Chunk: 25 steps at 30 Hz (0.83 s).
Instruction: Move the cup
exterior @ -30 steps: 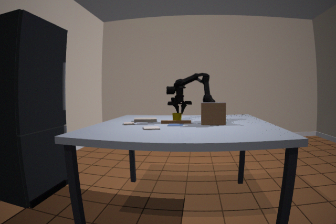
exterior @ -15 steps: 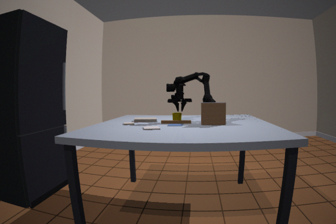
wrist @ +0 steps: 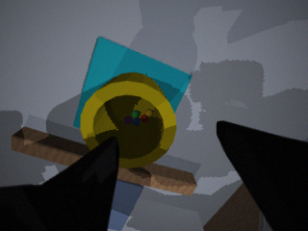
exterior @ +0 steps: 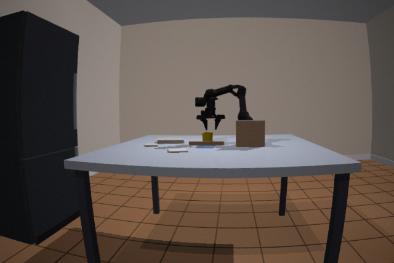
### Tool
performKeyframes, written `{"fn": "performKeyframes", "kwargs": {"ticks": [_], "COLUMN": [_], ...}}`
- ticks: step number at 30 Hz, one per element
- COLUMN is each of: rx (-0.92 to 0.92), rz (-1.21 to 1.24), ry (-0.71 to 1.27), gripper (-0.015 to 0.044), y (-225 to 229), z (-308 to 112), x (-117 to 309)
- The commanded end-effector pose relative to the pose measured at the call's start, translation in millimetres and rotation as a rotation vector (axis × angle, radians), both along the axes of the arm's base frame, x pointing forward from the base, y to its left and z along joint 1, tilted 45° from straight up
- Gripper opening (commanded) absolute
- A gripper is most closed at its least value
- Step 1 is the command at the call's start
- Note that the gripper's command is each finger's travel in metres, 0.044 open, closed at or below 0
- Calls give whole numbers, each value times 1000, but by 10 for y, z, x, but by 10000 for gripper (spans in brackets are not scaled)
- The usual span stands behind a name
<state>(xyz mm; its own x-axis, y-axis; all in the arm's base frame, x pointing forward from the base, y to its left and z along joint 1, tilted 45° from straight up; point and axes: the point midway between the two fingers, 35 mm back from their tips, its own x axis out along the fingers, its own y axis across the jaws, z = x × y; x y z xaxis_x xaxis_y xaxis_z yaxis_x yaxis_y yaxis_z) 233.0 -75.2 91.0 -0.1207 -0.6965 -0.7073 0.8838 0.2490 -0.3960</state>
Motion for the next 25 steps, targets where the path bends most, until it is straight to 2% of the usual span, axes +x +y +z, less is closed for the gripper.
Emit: {"fn": "performKeyframes", "kwargs": {"ticks": [1, 19, 25], "rx": [1, 6, 3], "rz": [1, -2, 4], "ry": [0, -4, -3], "gripper": [435, 440, 440], "y": [23, 427, 405], "z": [20, 435, 419], "x": [10, 96, 97]}}
